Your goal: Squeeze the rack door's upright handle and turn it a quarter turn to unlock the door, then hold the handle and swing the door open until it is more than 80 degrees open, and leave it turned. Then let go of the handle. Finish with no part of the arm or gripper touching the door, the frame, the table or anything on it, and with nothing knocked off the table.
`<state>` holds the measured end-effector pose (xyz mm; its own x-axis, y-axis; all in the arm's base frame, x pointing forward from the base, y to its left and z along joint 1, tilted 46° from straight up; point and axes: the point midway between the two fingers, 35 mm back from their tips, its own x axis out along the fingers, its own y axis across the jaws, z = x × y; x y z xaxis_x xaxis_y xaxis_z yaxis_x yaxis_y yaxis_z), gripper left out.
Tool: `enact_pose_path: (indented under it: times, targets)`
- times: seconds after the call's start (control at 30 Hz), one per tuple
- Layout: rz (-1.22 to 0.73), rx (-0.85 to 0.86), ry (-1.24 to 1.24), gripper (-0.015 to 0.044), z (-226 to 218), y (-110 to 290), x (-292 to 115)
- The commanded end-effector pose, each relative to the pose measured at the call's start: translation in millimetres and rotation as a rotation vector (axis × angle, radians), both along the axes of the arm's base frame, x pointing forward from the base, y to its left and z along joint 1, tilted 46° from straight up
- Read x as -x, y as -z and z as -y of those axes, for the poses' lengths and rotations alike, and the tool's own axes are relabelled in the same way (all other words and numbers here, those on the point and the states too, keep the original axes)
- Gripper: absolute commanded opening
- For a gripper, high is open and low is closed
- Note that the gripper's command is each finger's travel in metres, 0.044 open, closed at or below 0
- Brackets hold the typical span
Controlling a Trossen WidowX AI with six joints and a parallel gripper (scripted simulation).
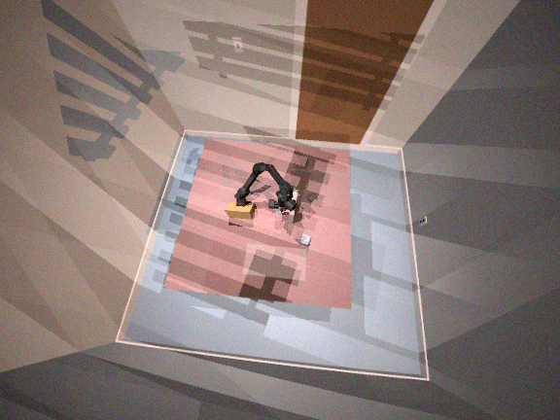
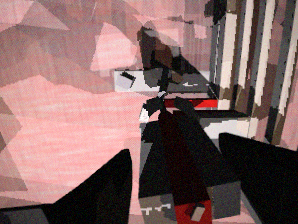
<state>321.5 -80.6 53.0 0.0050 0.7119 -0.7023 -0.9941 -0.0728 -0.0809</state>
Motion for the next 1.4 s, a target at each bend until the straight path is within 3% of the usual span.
enact_pose_path:
  times: [0.0, 0.1, 0.53, 1.37]
  targets:
    - [0.007, -0.002, -0.007, 0.0186, -0.2, 0.2, 0.2]
    - [0.007, -0.002, -0.007, 0.0107, -0.2, 0.2, 0.2]
    - [0.007, -0.002, -0.007, 0.002, -0.2, 0.2, 0.2]
    - [-0.309, -0.005, 0.302, 0.0019, -8.3, -8.0, 17.5]
